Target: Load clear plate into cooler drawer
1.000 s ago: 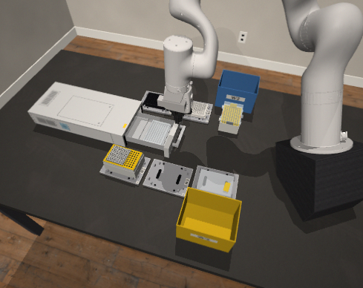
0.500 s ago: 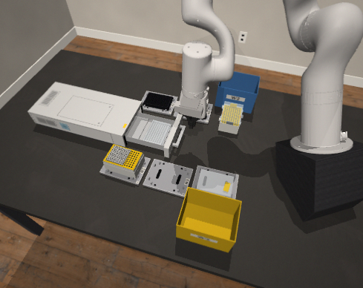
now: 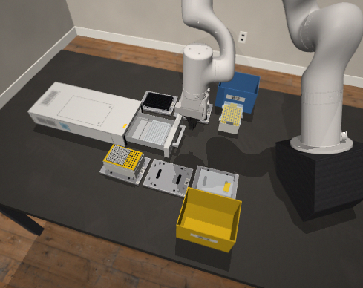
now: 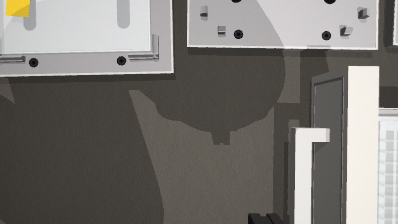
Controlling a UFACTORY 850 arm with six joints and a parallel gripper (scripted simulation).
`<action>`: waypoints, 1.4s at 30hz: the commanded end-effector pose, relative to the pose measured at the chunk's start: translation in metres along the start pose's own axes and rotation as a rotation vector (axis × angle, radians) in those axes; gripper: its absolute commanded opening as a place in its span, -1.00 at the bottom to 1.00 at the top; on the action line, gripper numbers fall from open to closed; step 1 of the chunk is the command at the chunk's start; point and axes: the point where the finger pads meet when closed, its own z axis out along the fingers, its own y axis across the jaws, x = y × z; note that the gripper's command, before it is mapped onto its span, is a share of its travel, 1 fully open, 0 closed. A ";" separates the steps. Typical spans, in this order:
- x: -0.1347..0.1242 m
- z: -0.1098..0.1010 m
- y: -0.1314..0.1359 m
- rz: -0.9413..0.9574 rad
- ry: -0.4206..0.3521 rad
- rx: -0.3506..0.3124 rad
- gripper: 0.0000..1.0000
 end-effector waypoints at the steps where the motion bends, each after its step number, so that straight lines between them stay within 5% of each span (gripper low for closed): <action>1: 0.000 0.007 0.000 0.000 0.000 -0.001 -1.00; 42: 0.000 0.067 0.000 0.000 0.000 -0.001 -1.00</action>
